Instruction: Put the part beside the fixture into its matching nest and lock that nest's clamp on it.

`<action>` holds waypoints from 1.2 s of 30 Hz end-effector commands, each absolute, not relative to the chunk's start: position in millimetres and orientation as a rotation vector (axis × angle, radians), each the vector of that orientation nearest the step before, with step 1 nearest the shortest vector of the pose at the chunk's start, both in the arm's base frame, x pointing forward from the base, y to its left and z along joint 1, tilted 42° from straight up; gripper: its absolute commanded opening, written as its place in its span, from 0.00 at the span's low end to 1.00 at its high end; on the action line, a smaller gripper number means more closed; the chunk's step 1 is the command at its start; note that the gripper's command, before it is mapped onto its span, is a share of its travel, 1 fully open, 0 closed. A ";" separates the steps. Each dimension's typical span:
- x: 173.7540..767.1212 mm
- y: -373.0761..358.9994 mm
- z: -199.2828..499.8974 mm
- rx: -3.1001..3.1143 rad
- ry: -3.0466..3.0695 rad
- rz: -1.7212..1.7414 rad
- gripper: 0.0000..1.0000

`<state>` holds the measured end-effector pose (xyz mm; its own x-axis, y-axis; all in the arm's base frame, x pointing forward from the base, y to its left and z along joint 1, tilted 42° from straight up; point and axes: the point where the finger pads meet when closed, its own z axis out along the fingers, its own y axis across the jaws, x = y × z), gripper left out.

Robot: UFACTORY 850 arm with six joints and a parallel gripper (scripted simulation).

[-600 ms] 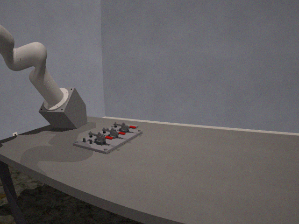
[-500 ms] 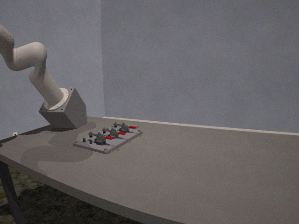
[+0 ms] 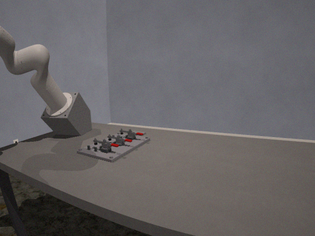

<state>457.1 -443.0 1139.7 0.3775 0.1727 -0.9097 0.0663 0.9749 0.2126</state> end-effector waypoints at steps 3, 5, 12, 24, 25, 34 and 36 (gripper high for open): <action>459.0 -442.3 1138.2 0.227 1.190 0.067 1.00; 464.8 -444.0 1131.8 0.229 1.205 0.066 1.00; 513.0 -453.8 1074.4 0.241 1.333 0.058 1.00; 589.2 -452.2 966.7 0.224 1.568 0.045 1.00; 589.2 -452.2 966.7 0.224 1.568 0.045 1.00; 641.7 -434.6 872.8 0.170 1.767 0.033 1.00; 641.7 -434.6 872.8 0.170 1.767 0.033 1.00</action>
